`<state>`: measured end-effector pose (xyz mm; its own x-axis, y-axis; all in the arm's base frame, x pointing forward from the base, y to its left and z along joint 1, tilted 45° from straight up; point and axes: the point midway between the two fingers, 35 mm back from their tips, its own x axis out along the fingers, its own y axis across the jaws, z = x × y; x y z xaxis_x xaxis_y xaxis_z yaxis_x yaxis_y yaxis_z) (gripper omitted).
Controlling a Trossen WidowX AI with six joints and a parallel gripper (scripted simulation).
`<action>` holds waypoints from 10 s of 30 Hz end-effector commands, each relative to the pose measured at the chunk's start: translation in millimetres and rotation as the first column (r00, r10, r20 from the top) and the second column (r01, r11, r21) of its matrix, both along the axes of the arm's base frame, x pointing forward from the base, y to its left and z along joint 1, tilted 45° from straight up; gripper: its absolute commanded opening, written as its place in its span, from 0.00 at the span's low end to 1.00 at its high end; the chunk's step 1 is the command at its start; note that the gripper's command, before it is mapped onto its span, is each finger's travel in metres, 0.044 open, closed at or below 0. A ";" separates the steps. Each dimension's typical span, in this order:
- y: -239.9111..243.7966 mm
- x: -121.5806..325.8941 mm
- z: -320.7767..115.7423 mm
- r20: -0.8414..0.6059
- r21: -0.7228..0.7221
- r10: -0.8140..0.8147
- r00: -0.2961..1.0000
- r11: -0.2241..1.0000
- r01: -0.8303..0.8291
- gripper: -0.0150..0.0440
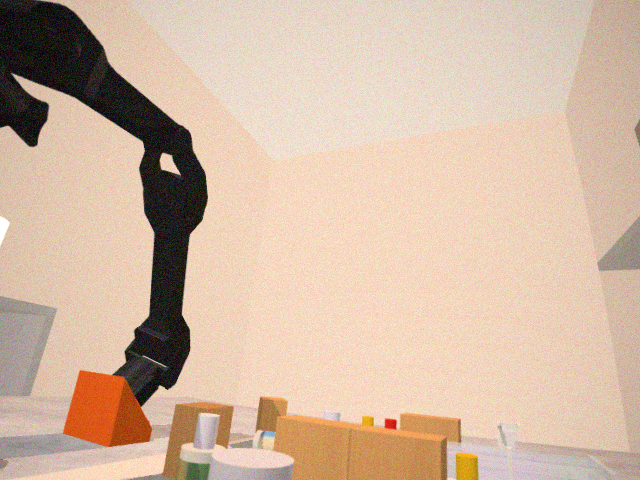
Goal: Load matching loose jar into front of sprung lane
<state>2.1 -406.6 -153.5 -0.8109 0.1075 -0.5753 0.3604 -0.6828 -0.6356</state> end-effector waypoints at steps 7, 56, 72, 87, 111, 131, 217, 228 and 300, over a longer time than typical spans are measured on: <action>41.1 63.1 19.1 0.392 0.410 0.189 0.900 0.840 -0.355 1.00; 245.6 244.3 124.7 0.829 -0.559 -0.235 -0.508 -0.319 -0.765 1.00; 266.6 248.5 102.7 0.828 -0.560 -0.236 -0.509 -0.319 -0.765 1.00; 282.7 250.6 86.5 0.828 -0.561 -0.236 -0.509 -0.318 -0.764 1.00; 263.1 243.3 96.4 0.846 -0.533 -0.217 -0.487 -0.296 -0.793 0.25; 215.6 234.5 166.8 0.831 -0.556 -0.232 -0.505 -0.319 -0.768 0.25; 353.9 305.3 204.2 0.843 -0.536 -0.228 -0.487 -0.280 -0.796 0.25; 353.0 310.6 204.3 0.843 -0.536 -0.228 -0.488 -0.280 -0.796 0.25; 348.4 337.0 208.4 0.842 -0.538 -0.228 -0.489 -0.280 -0.795 0.25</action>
